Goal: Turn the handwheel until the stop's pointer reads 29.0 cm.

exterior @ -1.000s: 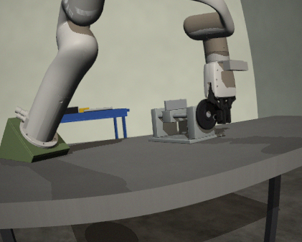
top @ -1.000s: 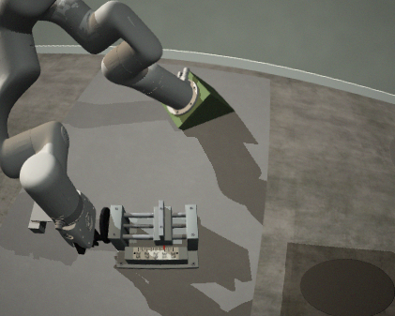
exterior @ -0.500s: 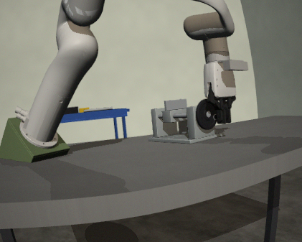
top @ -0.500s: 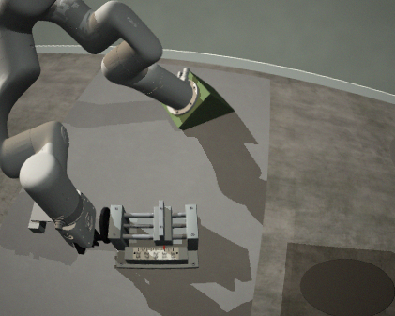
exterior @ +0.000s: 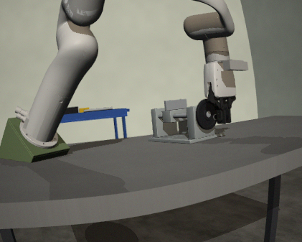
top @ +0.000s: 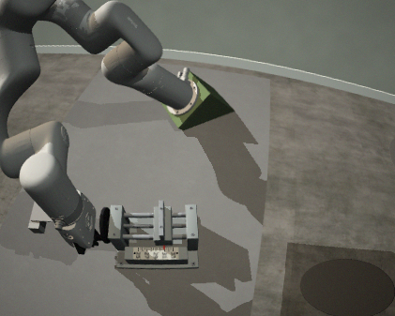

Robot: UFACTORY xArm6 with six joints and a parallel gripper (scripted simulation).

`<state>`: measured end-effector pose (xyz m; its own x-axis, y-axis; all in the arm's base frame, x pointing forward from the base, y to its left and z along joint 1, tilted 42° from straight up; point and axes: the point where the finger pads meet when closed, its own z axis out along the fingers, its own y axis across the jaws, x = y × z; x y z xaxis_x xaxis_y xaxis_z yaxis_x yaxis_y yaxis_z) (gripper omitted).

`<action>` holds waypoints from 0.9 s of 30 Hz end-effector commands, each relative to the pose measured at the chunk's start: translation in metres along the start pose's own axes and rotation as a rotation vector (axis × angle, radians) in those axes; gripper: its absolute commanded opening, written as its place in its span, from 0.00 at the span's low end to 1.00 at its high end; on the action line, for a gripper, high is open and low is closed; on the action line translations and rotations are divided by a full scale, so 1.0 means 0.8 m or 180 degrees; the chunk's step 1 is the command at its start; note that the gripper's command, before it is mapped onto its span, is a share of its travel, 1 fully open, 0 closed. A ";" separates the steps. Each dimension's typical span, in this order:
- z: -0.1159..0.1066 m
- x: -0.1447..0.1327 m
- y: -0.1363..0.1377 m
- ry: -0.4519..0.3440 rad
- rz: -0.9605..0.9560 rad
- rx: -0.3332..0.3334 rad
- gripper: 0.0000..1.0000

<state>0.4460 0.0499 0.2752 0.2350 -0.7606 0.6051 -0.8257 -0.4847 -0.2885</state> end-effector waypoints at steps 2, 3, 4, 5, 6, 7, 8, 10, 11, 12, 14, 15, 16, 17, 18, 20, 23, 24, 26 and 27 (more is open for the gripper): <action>-0.001 0.000 -0.001 0.0001 0.0002 0.0004 0.06; -0.001 0.000 -0.001 0.0001 0.0002 0.0004 0.06; -0.001 0.000 -0.001 0.0001 0.0002 0.0004 0.06; -0.001 0.000 -0.001 0.0001 0.0002 0.0004 0.06; -0.001 0.000 -0.001 0.0001 0.0002 0.0004 0.06; -0.001 0.000 -0.001 0.0001 0.0002 0.0004 0.06; -0.001 0.000 -0.001 0.0001 0.0002 0.0004 0.06; -0.001 0.000 -0.001 0.0001 0.0002 0.0004 0.06; -0.001 0.000 -0.001 0.0001 0.0002 0.0004 0.06; -0.001 0.000 -0.001 0.0001 0.0002 0.0004 0.06; -0.001 0.000 -0.001 0.0001 0.0002 0.0004 0.06; -0.001 0.000 -0.001 0.0001 0.0002 0.0004 0.06; -0.001 0.000 -0.001 0.0001 0.0002 0.0004 0.06; -0.001 0.000 -0.001 0.0001 0.0002 0.0004 0.57; -0.001 0.000 -0.001 0.0001 0.0002 0.0004 0.57; -0.001 0.000 -0.001 0.0001 0.0002 0.0004 0.57; -0.001 0.000 -0.001 0.0001 0.0002 0.0004 0.57; -0.001 0.000 -0.001 0.0001 0.0002 0.0004 0.57; -0.001 0.000 -0.001 0.0001 0.0002 0.0004 0.57; -0.001 0.000 -0.001 0.0001 0.0002 0.0004 0.57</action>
<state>0.4451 0.0491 0.2742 0.2354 -0.7601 0.6057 -0.8276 -0.4835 -0.2852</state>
